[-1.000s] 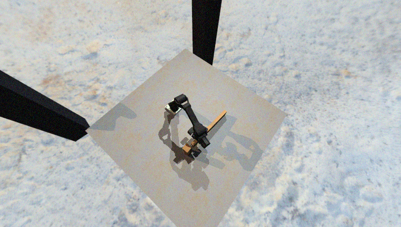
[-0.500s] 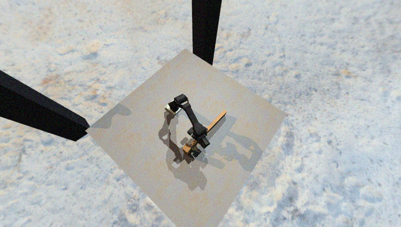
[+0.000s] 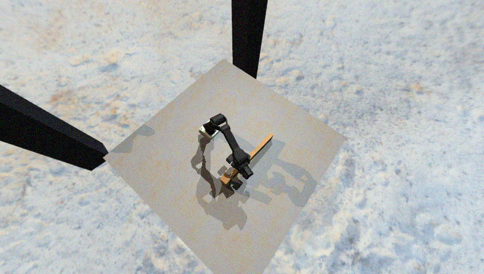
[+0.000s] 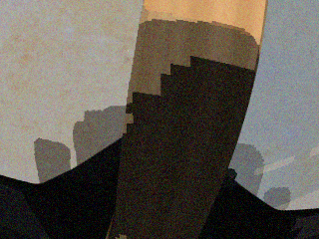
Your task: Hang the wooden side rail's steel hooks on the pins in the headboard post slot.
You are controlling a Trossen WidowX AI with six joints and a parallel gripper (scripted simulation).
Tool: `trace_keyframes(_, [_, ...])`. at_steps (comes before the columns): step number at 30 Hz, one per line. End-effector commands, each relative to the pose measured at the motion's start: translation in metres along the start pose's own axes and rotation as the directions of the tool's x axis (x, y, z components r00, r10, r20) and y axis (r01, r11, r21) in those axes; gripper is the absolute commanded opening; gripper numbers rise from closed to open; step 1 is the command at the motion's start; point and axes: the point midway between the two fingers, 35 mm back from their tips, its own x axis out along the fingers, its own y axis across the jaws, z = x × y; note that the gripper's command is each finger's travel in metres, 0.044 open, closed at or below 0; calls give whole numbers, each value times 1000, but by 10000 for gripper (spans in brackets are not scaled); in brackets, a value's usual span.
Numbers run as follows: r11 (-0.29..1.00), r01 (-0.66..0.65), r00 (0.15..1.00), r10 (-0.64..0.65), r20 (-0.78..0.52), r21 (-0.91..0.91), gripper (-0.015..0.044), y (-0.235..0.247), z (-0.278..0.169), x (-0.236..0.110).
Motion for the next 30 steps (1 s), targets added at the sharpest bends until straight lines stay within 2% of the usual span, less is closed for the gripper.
trace_keyframes(1, [1000, 10, 1000, -10, -4, 0, 0, -1, -2, -2])
trace_keyframes(30, [1000, 10, 1000, -10, -4, 0, 0, 0, -5, -4])
